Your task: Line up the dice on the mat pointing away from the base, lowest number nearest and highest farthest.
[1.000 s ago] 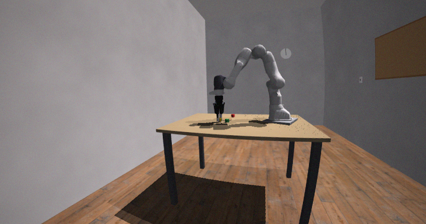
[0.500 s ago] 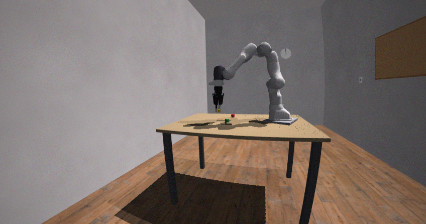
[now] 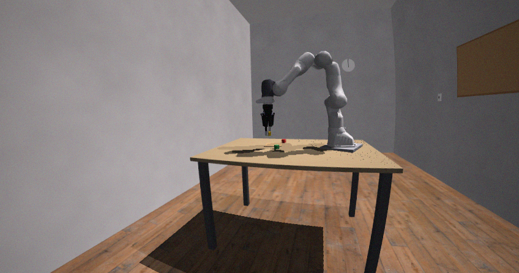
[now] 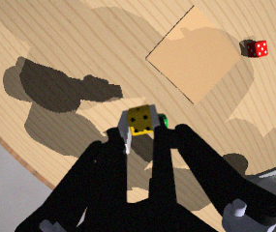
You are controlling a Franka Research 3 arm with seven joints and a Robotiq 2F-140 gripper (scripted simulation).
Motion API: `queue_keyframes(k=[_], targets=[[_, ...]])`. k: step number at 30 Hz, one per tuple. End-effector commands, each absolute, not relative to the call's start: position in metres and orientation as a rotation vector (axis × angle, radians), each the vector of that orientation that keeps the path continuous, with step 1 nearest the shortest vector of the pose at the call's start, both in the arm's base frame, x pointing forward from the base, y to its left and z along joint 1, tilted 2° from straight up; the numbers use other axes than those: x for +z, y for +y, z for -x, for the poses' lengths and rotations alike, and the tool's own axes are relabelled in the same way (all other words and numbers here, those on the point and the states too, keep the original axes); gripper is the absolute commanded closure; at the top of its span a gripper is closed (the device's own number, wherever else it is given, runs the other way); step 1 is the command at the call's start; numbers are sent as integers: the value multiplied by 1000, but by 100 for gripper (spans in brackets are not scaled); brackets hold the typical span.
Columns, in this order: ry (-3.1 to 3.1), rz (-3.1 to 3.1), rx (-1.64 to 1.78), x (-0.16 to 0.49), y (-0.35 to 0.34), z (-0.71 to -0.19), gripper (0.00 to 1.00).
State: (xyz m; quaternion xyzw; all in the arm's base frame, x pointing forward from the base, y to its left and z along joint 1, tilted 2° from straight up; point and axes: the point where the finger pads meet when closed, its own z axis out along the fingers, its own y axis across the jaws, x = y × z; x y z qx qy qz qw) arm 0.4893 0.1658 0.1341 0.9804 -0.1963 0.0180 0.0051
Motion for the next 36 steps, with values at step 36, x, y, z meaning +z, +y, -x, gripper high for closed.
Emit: queue_keyframes(k=[36], targets=[[79, -3127, 49, 139, 27, -450, 84]])
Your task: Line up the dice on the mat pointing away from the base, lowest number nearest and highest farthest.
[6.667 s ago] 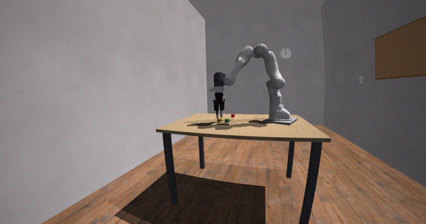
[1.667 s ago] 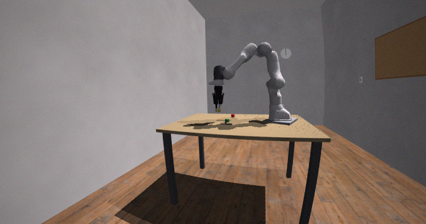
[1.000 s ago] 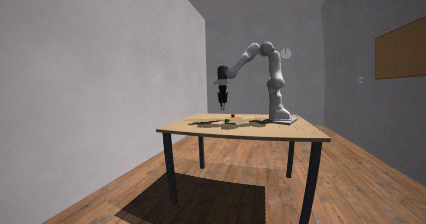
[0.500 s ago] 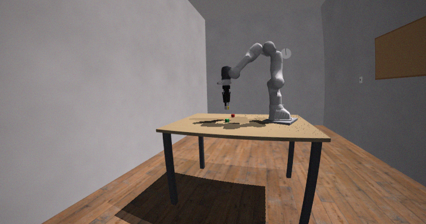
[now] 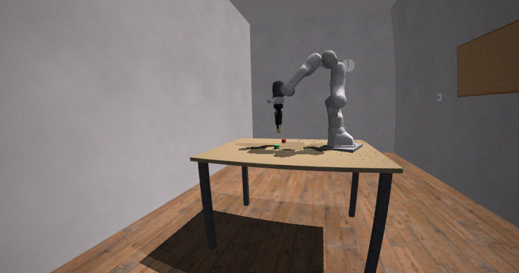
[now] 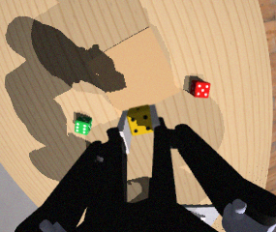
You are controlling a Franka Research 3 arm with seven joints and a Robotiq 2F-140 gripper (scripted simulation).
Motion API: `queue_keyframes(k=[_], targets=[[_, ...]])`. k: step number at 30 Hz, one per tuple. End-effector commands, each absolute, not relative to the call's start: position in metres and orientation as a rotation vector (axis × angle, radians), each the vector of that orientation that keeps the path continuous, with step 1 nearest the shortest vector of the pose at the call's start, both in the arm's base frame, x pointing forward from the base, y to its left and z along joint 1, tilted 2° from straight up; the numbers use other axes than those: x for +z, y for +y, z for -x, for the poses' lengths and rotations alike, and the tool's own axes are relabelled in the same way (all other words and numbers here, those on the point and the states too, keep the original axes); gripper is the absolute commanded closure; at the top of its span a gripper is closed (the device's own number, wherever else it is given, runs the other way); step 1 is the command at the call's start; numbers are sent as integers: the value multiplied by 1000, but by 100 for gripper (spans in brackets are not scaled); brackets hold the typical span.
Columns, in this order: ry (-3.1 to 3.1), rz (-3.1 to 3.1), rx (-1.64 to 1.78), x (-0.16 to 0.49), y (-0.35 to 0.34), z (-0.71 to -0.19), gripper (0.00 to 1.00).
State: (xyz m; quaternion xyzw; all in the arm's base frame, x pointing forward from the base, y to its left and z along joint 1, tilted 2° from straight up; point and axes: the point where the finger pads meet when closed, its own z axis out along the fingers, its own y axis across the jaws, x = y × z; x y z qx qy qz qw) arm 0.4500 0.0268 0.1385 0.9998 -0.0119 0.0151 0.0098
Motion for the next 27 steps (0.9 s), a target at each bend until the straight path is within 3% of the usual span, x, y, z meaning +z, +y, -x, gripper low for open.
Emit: queue_keyframes(k=[1, 13, 27], targets=[[79, -3127, 49, 139, 27, -450, 84], [79, -3127, 50, 130, 27, -451, 84], [79, -3127, 50, 69, 25, -453, 84]])
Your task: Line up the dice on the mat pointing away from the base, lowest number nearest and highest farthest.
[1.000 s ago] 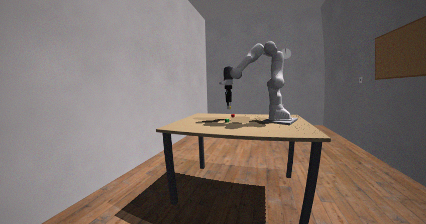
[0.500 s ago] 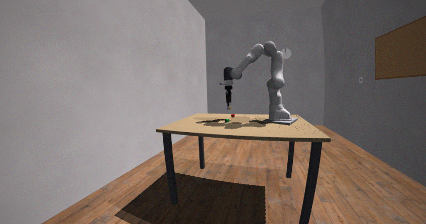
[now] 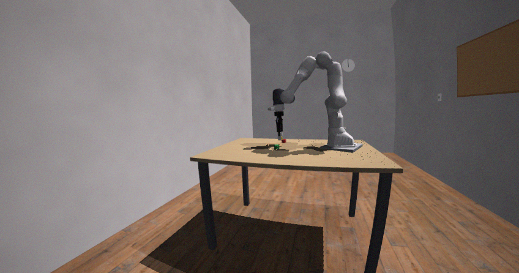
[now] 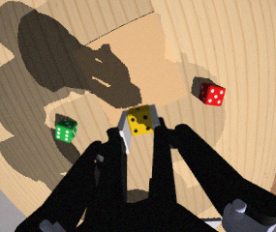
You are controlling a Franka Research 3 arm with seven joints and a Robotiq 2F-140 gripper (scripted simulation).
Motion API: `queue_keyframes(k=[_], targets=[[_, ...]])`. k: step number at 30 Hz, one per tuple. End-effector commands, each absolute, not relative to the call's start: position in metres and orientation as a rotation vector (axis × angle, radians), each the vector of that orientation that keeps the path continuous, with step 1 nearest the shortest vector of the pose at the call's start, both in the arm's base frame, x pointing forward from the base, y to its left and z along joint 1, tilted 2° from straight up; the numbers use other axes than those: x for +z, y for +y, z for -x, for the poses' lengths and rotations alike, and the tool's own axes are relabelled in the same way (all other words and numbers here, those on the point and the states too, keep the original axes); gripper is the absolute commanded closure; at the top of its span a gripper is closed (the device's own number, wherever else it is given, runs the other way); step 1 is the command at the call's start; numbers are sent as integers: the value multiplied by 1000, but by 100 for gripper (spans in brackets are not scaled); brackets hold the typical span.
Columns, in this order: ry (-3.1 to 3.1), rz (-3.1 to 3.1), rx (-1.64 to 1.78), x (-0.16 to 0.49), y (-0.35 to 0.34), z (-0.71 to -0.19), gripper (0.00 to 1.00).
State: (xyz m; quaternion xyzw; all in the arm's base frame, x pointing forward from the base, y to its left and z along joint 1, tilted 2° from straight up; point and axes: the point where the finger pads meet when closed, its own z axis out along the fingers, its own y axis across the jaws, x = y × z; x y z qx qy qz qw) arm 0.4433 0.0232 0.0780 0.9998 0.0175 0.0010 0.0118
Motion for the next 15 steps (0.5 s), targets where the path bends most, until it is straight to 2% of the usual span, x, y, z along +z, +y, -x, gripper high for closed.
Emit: queue_keyframes(k=[1, 15], targets=[[79, -3127, 50, 65, 25, -453, 84], [79, -3127, 50, 43, 24, -454, 84]])
